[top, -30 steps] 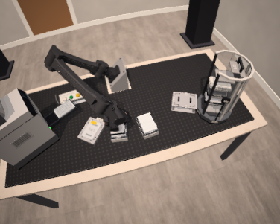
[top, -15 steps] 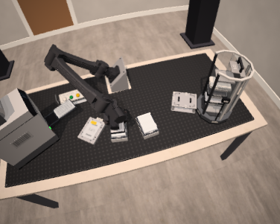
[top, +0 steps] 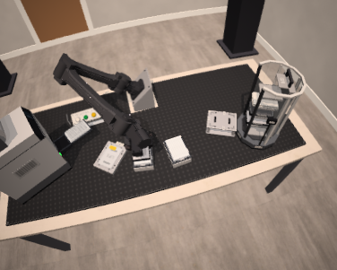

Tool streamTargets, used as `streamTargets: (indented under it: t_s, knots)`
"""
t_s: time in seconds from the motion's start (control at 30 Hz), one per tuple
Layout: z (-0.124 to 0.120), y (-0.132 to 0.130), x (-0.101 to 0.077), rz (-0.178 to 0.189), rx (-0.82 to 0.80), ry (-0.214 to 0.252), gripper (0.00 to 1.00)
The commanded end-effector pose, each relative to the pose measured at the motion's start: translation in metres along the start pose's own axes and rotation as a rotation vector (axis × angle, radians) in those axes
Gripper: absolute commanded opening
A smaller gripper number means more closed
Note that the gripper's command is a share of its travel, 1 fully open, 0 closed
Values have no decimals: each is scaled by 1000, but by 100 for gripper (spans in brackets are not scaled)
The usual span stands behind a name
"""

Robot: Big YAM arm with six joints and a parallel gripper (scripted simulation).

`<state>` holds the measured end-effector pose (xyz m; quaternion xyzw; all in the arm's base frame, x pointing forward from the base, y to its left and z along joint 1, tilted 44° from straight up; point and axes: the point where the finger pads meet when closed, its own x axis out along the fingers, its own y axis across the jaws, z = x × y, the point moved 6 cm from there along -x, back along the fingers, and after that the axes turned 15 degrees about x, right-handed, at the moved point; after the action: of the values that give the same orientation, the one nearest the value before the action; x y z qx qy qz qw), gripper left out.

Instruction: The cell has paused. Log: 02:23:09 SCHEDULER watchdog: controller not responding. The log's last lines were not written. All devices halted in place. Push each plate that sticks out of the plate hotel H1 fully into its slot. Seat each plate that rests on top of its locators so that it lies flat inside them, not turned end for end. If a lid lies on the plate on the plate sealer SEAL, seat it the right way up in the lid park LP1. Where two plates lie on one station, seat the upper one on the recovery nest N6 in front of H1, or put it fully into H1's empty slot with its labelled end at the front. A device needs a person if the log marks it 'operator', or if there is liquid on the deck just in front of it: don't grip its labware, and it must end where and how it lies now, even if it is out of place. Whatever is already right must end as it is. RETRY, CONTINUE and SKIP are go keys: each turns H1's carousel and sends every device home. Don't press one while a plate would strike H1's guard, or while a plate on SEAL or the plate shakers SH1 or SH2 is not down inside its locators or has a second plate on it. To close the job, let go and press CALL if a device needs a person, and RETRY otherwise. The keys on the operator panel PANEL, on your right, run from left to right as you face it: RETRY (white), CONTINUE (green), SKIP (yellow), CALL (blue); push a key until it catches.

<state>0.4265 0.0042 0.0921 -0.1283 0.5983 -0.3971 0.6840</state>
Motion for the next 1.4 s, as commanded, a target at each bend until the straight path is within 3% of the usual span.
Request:
streamTargets:
  t_s: [0.0, 0.3, 0.33, 0.5, 0.6, 1.07, 1.17, 1.37]
  knots:
    - [9, 1, -9, 14, 16, -19, 84]
    - [16, 4, -17, 22, 23, -30, 84]
    - [15, 2, -28, 33, 31, -44, 84]
    - [14, 1, -42, 34, 32, -44, 84]
    - [12, 7, -38, 23, 17, -33, 84]
    - [13, 0, -83, 38, 32, -43, 84]
    - [10, 7, -78, 23, 15, -31, 84]
    - [11, 2, -100, 35, 27, -39, 84]
